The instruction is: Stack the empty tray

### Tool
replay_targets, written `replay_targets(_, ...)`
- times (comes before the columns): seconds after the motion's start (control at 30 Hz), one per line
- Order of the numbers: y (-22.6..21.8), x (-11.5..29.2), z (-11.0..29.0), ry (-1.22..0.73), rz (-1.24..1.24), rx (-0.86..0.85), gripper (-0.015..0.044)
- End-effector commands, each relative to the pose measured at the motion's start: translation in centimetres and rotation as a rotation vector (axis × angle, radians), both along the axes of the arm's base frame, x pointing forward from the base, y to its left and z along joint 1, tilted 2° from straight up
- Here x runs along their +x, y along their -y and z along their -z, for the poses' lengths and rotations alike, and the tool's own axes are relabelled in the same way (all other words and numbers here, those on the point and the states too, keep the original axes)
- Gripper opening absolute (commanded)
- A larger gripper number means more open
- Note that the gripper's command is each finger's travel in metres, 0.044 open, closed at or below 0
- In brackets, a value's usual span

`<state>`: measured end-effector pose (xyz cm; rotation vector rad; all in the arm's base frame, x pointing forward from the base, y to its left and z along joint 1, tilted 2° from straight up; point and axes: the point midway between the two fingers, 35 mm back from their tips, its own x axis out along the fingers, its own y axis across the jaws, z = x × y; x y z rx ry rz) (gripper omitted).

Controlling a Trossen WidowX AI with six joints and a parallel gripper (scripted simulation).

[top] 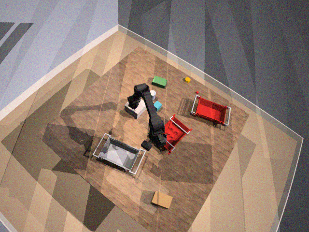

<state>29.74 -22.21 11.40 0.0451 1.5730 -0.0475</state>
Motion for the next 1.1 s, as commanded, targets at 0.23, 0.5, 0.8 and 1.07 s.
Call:
replay_targets(0.23, 7.6, -16.3, 6.2, -0.021, -0.205, -0.008, 0.044)
replay_targets(0.5, 7.7, -17.4, 6.6, -0.023, -0.219, -0.007, 0.044)
replay_targets(0.8, 8.1, -17.3, 10.2, -0.023, -0.219, -0.007, 0.044)
replay_targets(1.07, 7.9, -17.5, 14.8, -0.023, -0.219, -0.007, 0.044)
